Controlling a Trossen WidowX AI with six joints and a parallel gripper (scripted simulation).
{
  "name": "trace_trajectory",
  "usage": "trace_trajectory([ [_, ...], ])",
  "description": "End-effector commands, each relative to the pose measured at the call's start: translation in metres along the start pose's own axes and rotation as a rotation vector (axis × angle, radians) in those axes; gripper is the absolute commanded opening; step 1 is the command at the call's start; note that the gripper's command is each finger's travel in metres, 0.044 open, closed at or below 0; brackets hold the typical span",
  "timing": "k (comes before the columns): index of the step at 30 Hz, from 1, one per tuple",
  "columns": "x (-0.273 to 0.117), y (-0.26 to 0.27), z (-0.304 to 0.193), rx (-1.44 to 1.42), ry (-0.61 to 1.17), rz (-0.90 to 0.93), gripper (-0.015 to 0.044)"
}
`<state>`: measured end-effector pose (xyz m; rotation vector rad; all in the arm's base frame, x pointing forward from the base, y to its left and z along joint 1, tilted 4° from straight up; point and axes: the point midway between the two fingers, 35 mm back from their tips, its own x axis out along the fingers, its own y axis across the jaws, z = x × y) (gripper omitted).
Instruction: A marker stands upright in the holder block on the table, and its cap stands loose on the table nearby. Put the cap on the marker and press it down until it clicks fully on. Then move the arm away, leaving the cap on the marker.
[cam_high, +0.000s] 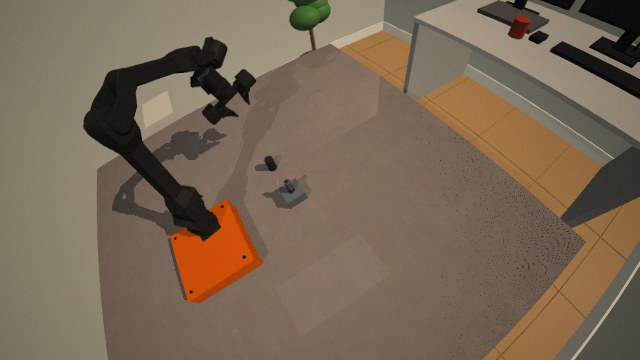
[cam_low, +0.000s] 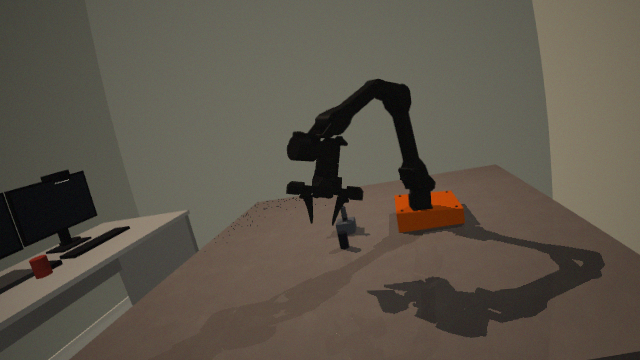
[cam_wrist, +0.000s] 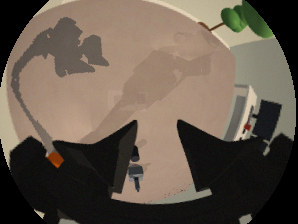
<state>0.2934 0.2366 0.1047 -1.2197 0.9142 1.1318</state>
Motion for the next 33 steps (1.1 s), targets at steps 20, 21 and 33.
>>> trace_trajectory([
  [20,0.031,0.038,-0.162,0.08,0.151,0.278,0.0245],
  [21,0.031,0.038,-0.162,0.08,0.151,0.278,0.0245],
  [33,0.052,0.045,-0.166,0.08,0.151,0.278,0.0245],
])
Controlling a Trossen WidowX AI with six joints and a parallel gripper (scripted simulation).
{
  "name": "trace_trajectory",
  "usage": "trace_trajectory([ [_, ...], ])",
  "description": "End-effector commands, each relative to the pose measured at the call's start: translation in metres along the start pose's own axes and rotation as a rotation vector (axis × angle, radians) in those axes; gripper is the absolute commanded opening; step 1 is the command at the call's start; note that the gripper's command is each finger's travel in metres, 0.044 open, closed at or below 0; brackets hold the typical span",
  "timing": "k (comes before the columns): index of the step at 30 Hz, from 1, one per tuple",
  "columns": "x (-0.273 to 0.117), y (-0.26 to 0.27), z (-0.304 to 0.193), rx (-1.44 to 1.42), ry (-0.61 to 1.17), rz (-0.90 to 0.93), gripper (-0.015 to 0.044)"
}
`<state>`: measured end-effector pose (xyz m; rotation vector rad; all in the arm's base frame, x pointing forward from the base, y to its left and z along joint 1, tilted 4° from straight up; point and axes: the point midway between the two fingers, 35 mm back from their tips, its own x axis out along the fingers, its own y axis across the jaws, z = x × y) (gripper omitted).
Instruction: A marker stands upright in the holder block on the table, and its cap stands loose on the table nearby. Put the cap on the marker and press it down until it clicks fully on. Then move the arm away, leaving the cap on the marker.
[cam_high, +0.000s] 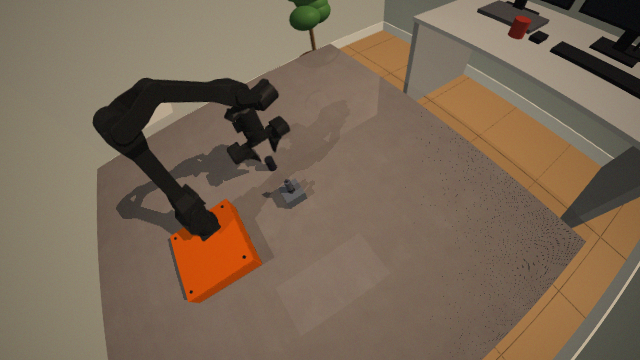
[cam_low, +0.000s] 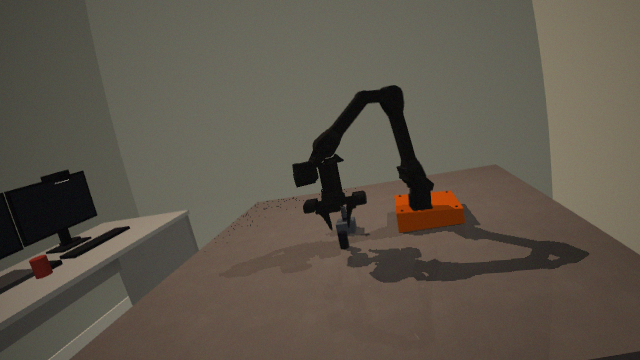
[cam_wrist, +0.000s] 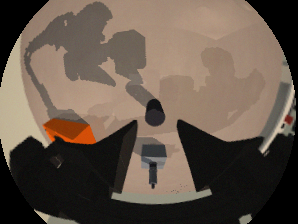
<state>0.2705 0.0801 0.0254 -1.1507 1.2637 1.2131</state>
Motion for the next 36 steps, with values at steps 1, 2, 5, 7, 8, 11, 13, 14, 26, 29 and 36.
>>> trace_trajectory([
  [1,0.007,0.001,0.0,-0.003,-0.003,0.004,0.0245],
  [2,0.009,0.001,0.0,-0.003,-0.003,0.004,0.0245],
  [5,0.014,0.001,0.0,-0.002,-0.003,0.004,0.0245],
  [7,0.017,0.001,0.0,-0.001,-0.004,0.004,0.0245],
  [8,0.018,0.001,0.0,-0.001,-0.004,0.004,0.0245],
  [11,0.023,0.001,0.0,0.0,-0.004,0.004,0.0245],
  [13,0.026,0.001,0.0,0.001,-0.004,0.004,0.0245],
  [14,0.028,0.001,0.0,0.001,-0.004,0.004,0.0245],
  [26,0.047,0.002,0.0,-0.002,-0.003,0.004,0.0245],
  [29,0.051,0.002,0.0,-0.003,-0.003,0.004,0.0245],
  [36,0.051,0.003,-0.001,-0.003,-0.003,0.004,0.0127],
])
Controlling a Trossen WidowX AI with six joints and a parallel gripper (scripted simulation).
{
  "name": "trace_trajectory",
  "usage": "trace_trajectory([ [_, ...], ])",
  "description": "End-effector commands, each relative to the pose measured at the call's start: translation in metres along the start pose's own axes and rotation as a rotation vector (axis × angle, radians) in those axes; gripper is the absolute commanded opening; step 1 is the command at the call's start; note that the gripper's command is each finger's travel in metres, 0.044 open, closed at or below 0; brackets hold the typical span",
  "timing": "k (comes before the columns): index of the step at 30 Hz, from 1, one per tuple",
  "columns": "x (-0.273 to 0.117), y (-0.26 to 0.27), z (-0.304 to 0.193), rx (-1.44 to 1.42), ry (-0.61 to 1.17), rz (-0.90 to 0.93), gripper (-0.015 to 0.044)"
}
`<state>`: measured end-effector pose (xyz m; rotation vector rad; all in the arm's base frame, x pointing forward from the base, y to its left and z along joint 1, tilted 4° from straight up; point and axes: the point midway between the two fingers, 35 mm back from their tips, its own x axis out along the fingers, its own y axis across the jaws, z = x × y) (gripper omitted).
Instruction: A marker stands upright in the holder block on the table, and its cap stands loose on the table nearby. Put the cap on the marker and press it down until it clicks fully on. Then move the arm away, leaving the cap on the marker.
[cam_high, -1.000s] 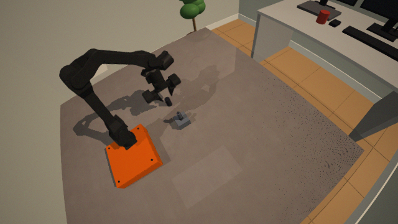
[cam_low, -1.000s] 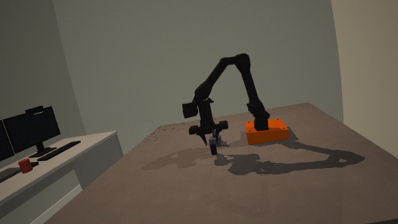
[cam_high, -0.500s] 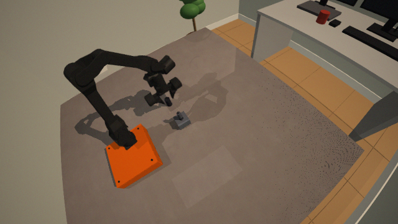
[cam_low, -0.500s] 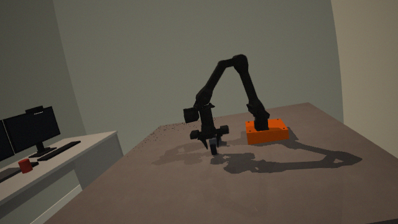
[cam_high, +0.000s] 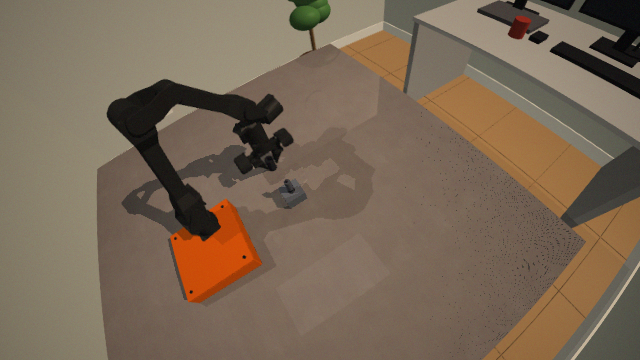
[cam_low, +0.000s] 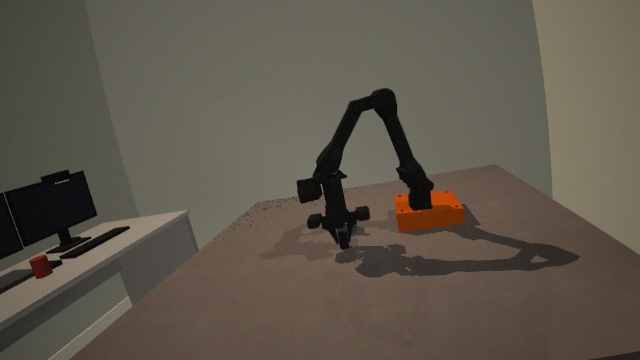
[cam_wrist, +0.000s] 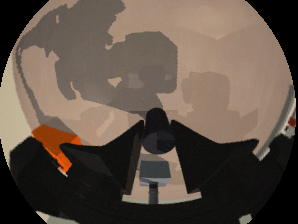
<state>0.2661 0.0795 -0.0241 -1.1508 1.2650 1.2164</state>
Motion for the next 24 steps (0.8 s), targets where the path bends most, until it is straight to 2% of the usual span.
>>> trace_trajectory([
  [1,0.001,0.001,0.0,-0.001,-0.004,0.001,0.012],
  [7,0.001,0.001,0.0,-0.001,-0.004,0.001,0.008],
  [10,-0.004,0.0,0.0,-0.001,-0.004,0.001,0.0001],
  [24,-0.054,0.0,0.0,-0.001,-0.004,0.001,0.0],
])
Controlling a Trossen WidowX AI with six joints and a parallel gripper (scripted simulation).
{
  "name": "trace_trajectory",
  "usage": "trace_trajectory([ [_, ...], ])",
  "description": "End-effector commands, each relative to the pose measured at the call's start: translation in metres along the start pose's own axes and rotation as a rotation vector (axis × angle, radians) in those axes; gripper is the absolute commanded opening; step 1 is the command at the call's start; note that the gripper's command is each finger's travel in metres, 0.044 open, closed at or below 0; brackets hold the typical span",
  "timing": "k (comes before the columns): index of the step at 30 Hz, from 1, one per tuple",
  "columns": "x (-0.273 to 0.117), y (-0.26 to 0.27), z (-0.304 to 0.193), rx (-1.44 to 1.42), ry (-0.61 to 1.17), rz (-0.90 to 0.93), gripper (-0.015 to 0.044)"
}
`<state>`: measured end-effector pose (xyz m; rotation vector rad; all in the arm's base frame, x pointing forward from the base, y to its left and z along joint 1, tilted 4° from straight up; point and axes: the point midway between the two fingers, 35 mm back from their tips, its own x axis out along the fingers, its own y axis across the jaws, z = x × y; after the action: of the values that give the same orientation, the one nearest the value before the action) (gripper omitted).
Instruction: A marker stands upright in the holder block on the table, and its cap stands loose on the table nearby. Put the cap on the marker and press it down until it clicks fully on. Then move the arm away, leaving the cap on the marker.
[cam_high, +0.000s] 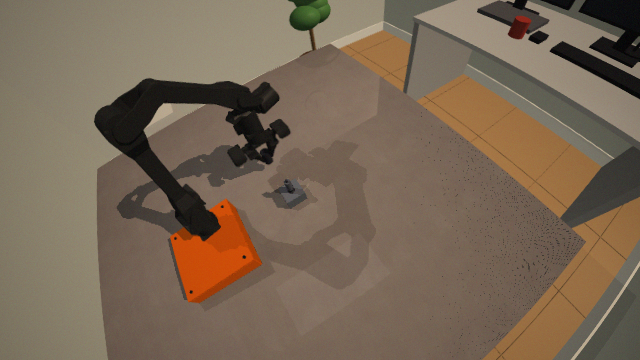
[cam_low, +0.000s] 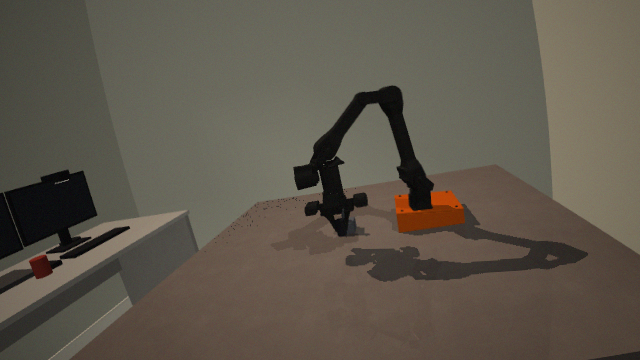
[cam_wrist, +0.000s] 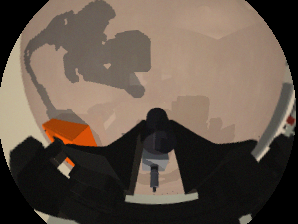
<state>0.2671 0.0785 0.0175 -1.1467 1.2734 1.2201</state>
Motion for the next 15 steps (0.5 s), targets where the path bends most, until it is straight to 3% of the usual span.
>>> trace_trajectory([
  [1,-0.016,-0.001,0.001,-0.003,-0.006,-0.007,0.0],
  [15,-0.028,-0.006,-0.024,-0.002,-0.005,-0.01,0.0],
])
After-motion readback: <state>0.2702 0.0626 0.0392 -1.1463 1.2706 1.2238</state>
